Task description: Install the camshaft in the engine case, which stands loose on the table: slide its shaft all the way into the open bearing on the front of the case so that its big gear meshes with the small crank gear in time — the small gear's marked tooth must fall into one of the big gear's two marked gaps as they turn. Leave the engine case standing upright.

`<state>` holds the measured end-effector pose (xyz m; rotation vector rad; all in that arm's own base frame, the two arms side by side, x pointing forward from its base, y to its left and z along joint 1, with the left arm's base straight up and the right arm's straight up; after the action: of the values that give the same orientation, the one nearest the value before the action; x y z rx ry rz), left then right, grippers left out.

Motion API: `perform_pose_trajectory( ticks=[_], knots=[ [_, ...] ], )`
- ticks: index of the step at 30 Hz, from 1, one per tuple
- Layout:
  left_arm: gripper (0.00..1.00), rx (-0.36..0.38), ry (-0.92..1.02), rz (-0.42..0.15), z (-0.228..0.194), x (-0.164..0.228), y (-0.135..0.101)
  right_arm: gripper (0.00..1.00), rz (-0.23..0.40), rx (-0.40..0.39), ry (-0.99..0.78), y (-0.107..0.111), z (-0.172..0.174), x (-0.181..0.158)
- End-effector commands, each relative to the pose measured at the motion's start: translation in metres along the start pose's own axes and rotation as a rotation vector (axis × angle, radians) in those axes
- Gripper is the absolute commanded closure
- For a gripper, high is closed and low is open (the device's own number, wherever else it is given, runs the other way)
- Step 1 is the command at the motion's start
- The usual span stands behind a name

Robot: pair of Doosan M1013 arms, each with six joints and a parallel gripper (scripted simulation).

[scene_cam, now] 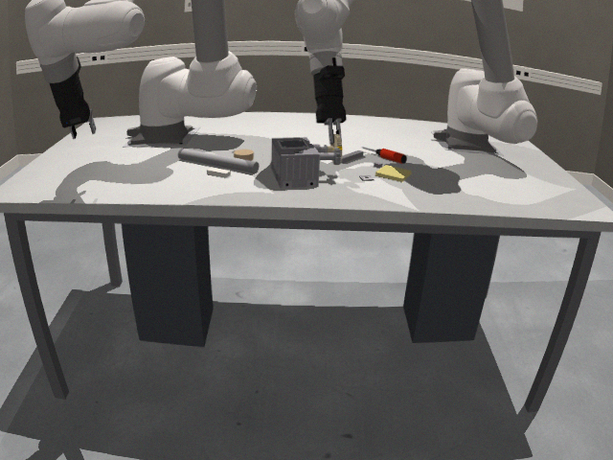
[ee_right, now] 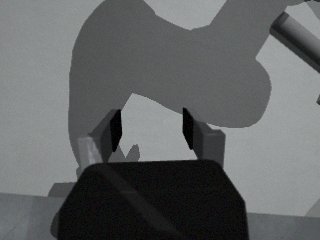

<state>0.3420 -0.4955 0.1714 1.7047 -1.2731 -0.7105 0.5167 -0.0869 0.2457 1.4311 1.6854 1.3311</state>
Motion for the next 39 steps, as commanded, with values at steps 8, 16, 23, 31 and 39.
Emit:
perform_pose_trajectory(
  ticks=[8, 16, 23, 31, 39],
  knots=[
    [0.71, 0.001, 0.000, 0.001, 0.000, 0.002, 0.001, 0.00, 0.000, -0.002, 0.000, 0.001, 0.000, 0.000],
    [0.71, 0.001, 0.000, 0.001, 0.000, 0.006, 0.001, 0.00, 0.000, -0.002, 0.000, 0.001, 0.000, 0.000],
    [0.71, 0.001, 0.000, 0.001, 0.001, 0.009, 0.001, 0.00, 0.000, -0.002, 0.000, 0.001, 0.000, 0.000],
    [0.71, 0.001, 0.000, 0.001, 0.001, 0.013, 0.001, 0.00, 0.000, -0.002, 0.000, 0.001, 0.000, 0.000],
    [0.71, 0.001, 0.000, 0.001, 0.001, 0.014, 0.001, 0.00, 0.000, -0.002, 0.000, 0.001, 0.000, 0.000]
  ],
)
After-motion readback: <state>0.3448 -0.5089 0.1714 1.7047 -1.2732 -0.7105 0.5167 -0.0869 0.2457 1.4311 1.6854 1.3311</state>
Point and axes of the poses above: on each arm, the point where the finger pads meet when closed, its own y axis back along the fingers, its own x axis across the jaws, z = x × y, the point moved 9 cm from there along y, back along the fingers, and after that the axes turned 7 degrees about y, right-handed, at the moved point
